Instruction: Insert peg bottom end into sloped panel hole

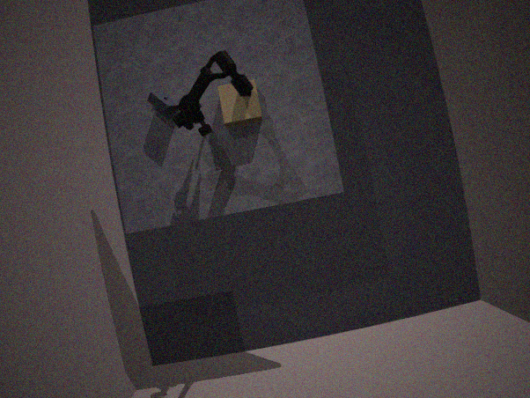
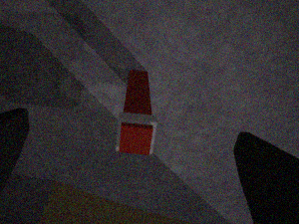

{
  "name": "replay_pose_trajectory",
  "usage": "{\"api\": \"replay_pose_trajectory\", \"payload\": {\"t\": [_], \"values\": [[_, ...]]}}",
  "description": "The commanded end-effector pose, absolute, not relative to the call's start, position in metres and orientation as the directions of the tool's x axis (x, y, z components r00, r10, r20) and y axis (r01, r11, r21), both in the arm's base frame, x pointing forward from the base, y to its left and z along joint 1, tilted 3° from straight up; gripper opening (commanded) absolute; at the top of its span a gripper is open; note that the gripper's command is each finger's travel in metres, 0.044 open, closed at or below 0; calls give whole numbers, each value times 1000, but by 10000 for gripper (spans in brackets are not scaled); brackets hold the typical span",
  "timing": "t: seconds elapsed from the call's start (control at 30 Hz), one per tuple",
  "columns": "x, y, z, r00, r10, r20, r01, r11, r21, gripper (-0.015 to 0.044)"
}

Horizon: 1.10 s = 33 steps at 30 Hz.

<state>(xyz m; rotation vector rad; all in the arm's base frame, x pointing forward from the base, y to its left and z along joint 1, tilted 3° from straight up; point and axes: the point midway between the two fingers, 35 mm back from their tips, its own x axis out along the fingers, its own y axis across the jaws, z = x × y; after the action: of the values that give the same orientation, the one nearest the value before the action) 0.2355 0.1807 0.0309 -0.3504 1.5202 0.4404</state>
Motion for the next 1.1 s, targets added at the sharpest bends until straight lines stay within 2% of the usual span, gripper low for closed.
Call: {"api": "replay_pose_trajectory", "payload": {"t": [0.0, 0.7, 1.07], "values": [[236, 181, 25, 1, 56, -998, -488, 872, 48, 440], [234, 181, -7, 1, 56, -998, -488, 872, 48, 440], [234, 181, -4, -2, 58, -998, -488, 871, 52, 151]]}}
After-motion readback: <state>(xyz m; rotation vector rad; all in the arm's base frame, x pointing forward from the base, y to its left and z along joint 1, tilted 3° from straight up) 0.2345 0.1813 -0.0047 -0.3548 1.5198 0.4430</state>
